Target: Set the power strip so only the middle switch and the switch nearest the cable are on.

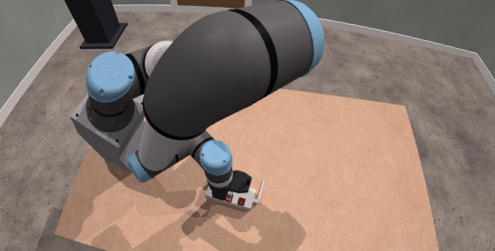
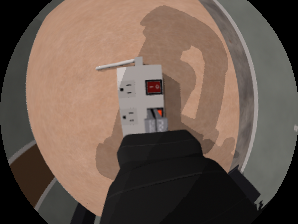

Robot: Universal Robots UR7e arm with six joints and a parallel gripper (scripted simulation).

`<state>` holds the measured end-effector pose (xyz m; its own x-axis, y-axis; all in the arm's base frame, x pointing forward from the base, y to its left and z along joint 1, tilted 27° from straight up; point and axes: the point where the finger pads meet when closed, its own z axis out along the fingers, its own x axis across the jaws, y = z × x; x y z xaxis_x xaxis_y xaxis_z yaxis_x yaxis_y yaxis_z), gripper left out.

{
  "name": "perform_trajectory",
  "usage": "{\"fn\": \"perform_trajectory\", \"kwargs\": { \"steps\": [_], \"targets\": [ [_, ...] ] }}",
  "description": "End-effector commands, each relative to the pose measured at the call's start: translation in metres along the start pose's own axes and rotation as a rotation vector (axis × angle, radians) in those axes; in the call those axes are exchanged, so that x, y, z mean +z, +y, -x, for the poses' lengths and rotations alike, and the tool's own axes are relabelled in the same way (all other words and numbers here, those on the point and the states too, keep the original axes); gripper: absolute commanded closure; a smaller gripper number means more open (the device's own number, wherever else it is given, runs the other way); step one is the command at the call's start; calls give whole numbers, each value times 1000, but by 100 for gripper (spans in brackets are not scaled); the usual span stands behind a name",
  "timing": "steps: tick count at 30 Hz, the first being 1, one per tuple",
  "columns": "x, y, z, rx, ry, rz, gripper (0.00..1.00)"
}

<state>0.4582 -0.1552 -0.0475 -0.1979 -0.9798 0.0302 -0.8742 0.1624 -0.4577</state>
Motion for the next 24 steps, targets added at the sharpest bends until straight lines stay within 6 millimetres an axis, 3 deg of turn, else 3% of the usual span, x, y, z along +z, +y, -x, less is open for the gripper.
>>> {"fn": "perform_trajectory", "kwargs": {
  "steps": [1, 7, 18, 24],
  "targets": [
    [1, 0, 0, 1, -3, 2, 100],
    [-3, 0, 0, 1, -3, 2, 100],
    [-33, 0, 0, 1, -3, 2, 100],
    [-38, 0, 0, 1, -3, 2, 100]
  ]
}}
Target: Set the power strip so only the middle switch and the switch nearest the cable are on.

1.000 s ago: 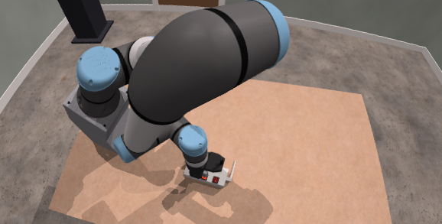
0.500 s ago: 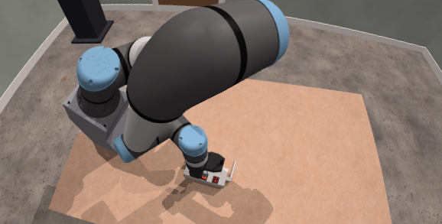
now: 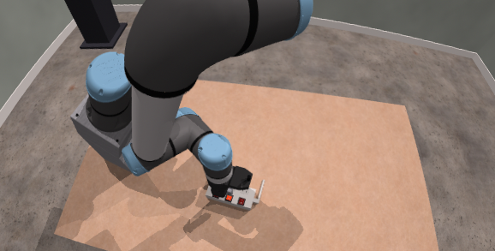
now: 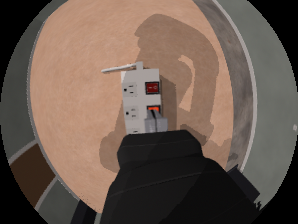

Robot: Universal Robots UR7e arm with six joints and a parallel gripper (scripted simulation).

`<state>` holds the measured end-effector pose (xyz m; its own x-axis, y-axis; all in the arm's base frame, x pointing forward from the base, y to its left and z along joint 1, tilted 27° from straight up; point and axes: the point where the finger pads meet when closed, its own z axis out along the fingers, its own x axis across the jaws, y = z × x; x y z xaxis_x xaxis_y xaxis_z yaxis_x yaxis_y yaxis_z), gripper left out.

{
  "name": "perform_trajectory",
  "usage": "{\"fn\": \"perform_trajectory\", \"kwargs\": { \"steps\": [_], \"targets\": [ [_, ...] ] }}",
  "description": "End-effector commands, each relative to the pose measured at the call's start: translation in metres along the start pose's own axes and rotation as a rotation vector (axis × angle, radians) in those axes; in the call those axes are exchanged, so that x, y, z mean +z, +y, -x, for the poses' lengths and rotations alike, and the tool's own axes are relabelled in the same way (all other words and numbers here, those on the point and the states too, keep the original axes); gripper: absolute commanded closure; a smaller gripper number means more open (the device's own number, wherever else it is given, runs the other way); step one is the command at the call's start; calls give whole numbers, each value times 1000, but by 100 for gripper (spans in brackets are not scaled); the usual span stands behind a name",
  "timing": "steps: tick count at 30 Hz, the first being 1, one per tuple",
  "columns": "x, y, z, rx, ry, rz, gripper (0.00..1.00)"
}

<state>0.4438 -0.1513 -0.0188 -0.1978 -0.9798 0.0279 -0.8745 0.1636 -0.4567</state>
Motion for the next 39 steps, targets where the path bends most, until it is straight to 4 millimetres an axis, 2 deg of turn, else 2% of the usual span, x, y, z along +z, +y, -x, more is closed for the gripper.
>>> {"fn": "perform_trajectory", "kwargs": {
  "steps": [1, 21, 28, 39],
  "targets": [
    [-6, 0, 0, 0, -1, 1, 100],
    [-6, -1, 0, 0, -1, 1, 100],
    [-20, -46, 0, 0, -1, 1, 100],
    [-20, -46, 0, 0, -1, 1, 100]
  ]
}}
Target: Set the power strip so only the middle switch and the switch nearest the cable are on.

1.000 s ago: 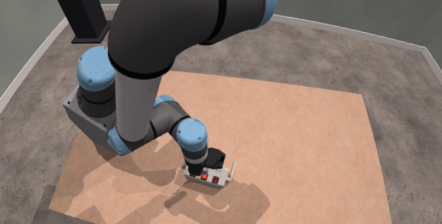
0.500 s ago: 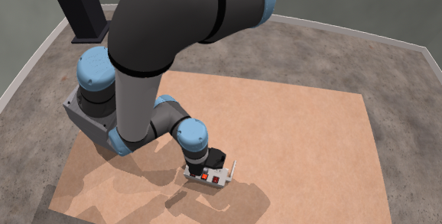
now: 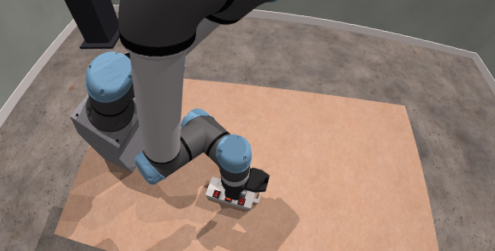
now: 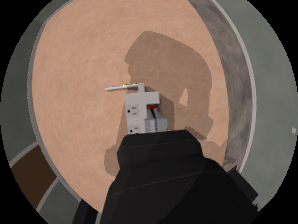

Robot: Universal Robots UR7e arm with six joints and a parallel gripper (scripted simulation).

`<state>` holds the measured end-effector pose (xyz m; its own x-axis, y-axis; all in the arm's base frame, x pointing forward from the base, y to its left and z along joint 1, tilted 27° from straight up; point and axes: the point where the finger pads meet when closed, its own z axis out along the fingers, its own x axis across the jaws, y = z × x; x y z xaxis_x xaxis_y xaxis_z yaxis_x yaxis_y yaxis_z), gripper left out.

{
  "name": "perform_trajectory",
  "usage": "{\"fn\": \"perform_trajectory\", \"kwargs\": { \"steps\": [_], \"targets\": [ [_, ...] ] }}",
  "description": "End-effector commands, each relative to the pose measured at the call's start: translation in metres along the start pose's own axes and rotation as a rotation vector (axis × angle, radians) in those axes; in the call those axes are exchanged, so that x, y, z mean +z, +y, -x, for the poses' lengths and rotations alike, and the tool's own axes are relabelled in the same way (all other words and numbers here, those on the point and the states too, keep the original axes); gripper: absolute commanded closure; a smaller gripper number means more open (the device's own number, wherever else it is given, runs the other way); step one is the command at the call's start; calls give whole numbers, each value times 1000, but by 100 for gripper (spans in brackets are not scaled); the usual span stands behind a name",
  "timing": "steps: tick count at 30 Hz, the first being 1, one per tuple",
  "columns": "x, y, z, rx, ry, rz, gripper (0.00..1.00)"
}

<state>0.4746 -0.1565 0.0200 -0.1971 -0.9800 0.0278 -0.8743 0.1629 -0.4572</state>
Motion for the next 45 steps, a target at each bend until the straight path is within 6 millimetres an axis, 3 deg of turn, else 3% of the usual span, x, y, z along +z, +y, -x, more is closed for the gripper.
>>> {"fn": "perform_trajectory", "kwargs": {
  "steps": [1, 45],
  "targets": [
    [0, -1, 0, 0, 0, 2, 100],
    [6, -1, 0, 0, 0, 2, 100]
  ]
}}
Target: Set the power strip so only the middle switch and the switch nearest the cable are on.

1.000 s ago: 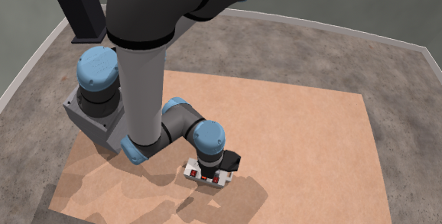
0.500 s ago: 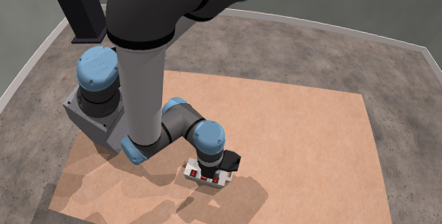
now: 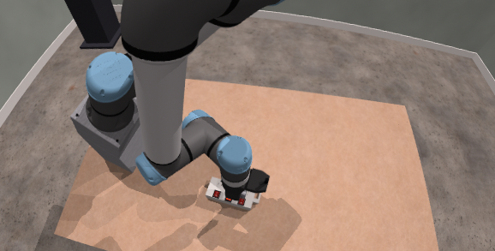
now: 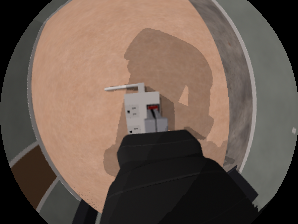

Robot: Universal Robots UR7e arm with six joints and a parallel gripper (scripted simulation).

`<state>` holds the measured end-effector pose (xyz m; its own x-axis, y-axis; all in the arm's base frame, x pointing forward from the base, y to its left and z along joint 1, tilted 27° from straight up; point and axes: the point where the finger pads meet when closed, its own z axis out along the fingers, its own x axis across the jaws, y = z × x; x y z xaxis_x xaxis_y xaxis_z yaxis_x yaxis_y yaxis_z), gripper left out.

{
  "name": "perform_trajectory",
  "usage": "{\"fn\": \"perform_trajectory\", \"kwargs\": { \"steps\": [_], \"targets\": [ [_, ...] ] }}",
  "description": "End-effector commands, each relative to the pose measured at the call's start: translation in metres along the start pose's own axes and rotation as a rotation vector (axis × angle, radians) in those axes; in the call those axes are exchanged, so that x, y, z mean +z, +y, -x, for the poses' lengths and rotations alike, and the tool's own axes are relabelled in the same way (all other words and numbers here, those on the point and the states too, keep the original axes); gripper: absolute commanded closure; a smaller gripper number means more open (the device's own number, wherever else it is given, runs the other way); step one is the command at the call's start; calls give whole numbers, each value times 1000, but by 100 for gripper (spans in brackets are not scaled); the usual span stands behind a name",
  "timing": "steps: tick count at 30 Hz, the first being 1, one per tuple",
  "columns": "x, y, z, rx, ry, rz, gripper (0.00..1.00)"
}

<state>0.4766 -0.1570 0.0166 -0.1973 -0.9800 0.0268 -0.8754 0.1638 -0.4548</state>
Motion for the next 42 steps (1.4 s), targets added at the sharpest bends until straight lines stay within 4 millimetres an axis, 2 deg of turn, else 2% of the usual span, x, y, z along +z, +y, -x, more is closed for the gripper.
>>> {"fn": "perform_trajectory", "kwargs": {
  "steps": [1, 29, 42],
  "targets": [
    [3, 0, 0, 0, 1, -1, 100],
    [34, 0, 0, 0, 1, -1, 100],
    [40, 0, 0, 0, 1, -1, 100]
  ]
}}
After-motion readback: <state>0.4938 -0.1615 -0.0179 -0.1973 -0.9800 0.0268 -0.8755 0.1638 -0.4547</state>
